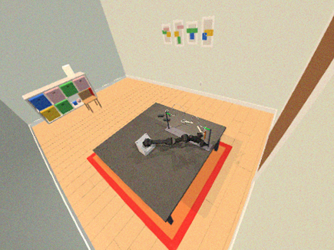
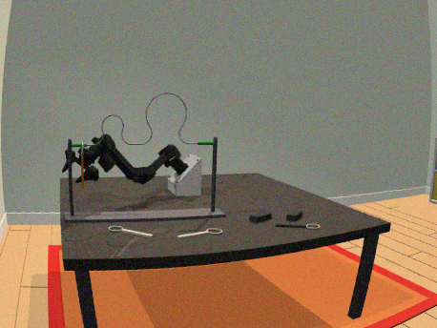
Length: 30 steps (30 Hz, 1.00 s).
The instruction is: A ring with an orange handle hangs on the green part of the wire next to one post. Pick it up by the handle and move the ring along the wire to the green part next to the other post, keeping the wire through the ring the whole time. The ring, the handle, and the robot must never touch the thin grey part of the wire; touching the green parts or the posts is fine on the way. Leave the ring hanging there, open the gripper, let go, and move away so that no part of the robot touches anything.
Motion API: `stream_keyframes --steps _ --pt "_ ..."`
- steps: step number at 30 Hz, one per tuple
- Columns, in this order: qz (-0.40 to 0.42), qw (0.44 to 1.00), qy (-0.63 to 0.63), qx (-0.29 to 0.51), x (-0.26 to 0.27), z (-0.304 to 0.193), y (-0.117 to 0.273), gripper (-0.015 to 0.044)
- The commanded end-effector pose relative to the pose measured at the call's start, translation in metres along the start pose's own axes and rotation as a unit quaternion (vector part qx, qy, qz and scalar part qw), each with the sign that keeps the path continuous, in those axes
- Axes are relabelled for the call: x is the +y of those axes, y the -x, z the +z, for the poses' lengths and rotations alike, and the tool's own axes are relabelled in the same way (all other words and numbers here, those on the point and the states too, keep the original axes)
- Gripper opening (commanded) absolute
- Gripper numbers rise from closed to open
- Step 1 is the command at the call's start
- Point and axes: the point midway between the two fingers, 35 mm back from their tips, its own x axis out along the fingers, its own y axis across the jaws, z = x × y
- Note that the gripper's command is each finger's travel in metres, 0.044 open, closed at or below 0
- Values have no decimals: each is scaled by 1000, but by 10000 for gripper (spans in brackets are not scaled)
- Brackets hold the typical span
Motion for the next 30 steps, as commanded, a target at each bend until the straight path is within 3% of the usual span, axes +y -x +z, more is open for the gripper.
stream_keyframes --steps 1,9,20,30 --pt "-1 1000 1 0 -1 0 0 374" --pt "-88 995 51 19 -80 -17 15 164" --pt "-241 952 153 114 -208 -70 62 160" --pt "-371 863 259 226 -313 -98 148 160"
